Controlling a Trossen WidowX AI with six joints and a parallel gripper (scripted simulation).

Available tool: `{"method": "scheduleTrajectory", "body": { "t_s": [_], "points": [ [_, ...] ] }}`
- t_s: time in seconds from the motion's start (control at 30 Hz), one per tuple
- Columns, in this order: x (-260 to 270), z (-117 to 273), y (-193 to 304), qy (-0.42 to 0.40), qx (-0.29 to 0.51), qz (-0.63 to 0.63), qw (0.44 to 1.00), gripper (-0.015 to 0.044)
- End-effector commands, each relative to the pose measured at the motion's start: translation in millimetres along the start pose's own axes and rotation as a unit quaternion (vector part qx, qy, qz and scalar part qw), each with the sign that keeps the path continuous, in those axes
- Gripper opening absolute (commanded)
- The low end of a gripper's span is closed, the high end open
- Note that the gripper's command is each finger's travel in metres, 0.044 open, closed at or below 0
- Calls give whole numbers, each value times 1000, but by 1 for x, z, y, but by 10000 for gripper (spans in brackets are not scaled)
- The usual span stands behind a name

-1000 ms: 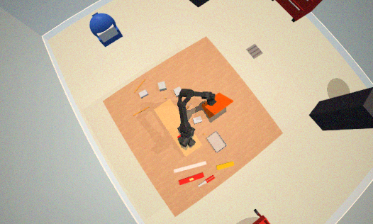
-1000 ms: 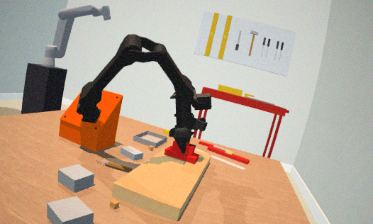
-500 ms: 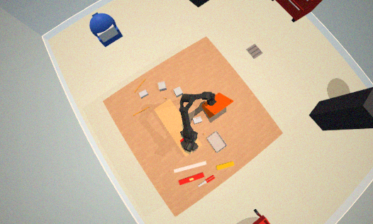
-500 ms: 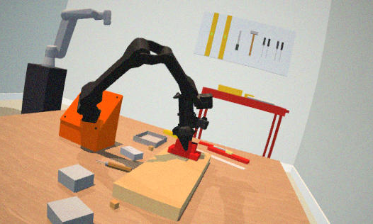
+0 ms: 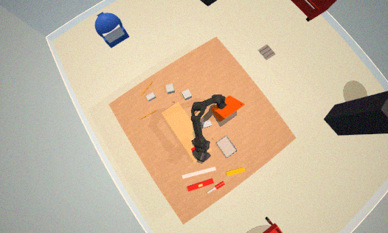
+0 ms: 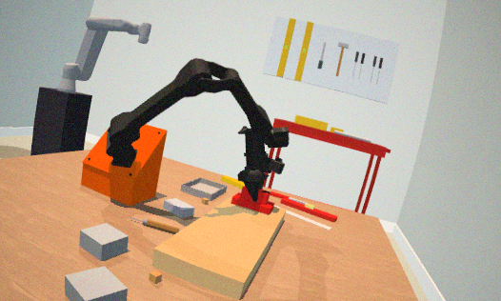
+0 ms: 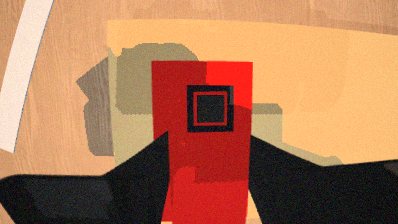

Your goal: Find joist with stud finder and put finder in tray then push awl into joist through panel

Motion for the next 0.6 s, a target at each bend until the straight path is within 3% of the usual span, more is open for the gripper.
{"method": "scheduleTrajectory", "body": {
  "t_s": [0.0, 0.57],
  "points": [
    [13, 0, 1, -2, 1, 2, 1000, 0],
    [3, 0, 1, -1, 1, 2, 1000, 0]
  ]
}}
Point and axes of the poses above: the point midway between the two fingers, 35 mm back from their tips, its own z axis back along the fingers, its own x axis across the jaws, y = z × x, the point moved 4 cm from there along z, back along the fingers, and after that the axes turned 2 degrees about z, right-handed, at the moved point
